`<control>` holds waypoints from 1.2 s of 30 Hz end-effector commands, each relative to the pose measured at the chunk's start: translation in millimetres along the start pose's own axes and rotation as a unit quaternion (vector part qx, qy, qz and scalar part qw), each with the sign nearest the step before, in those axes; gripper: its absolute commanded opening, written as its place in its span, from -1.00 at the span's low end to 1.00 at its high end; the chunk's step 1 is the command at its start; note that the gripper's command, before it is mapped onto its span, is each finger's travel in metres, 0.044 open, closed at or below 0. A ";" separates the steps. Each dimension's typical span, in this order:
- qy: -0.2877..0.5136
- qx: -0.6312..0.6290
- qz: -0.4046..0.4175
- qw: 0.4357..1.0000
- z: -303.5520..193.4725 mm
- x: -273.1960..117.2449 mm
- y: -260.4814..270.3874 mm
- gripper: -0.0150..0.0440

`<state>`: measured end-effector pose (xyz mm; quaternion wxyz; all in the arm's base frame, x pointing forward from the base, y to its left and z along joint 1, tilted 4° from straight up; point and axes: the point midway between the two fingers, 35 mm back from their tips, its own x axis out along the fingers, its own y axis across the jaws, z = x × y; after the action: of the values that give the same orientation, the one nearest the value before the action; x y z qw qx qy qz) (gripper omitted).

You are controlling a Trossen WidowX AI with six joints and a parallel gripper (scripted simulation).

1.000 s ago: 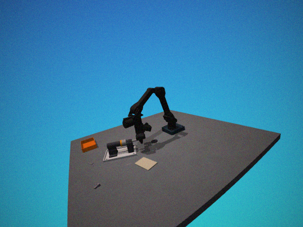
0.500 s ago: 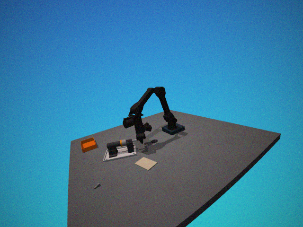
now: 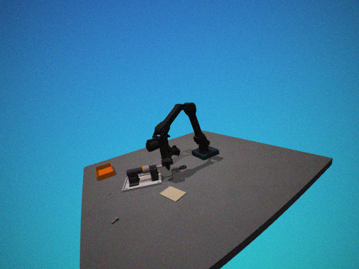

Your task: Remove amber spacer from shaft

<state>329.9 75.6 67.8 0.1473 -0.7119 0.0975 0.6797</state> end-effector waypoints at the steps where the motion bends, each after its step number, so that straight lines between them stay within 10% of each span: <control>1: -0.002 0.001 -0.001 1.000 1.6 -0.1 -0.3 -0.49; 36: -0.002 0.001 -0.001 1.000 5.8 -0.1 -0.3 -0.49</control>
<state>325.8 77.2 67.6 0.1473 -0.7117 0.0975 0.6799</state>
